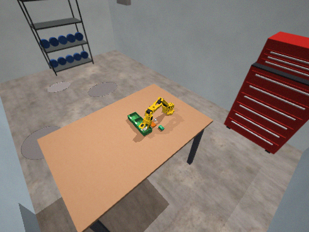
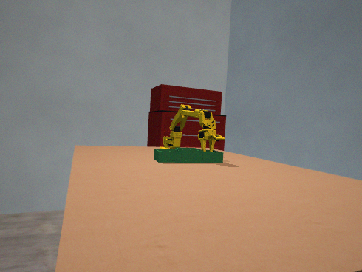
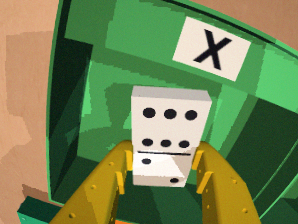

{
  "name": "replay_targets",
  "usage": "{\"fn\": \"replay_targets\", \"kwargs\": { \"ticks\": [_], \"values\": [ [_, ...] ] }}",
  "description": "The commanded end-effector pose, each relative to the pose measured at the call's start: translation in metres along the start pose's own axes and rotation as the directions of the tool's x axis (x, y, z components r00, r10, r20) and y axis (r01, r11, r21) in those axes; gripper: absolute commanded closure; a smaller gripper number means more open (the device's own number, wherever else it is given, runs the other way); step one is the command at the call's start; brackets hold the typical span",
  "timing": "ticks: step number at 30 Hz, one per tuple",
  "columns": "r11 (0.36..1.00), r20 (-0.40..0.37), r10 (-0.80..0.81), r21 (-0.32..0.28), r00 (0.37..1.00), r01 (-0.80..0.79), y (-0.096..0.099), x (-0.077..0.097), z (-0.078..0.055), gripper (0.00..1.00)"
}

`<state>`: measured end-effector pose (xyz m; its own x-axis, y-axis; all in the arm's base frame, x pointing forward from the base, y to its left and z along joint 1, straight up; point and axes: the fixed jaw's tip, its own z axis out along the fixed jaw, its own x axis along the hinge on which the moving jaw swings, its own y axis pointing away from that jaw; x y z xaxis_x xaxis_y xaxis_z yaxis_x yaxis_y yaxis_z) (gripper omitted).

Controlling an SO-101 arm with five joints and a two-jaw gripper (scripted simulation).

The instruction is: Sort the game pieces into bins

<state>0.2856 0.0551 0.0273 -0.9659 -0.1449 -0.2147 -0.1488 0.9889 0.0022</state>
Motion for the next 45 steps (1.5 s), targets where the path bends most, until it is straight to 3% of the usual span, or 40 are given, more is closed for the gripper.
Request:
{"fn": "replay_targets", "kwargs": {
  "ticks": [1,3,20,45],
  "values": [
    [1.000,0.087,-0.017,-0.004,0.996,0.017,0.0037,-0.0124,-0.0174,1.00],
    [1.000,0.126,-0.016,-0.005,0.992,0.017,0.0036,-0.0149,-0.0244,1.00],
    [1.000,0.126,-0.016,-0.005,0.992,0.017,0.0036,-0.0149,-0.0244,1.00],
    [1.000,0.126,-0.016,-0.005,0.992,0.017,0.0036,-0.0135,-0.0144,1.00]
  ]
}}
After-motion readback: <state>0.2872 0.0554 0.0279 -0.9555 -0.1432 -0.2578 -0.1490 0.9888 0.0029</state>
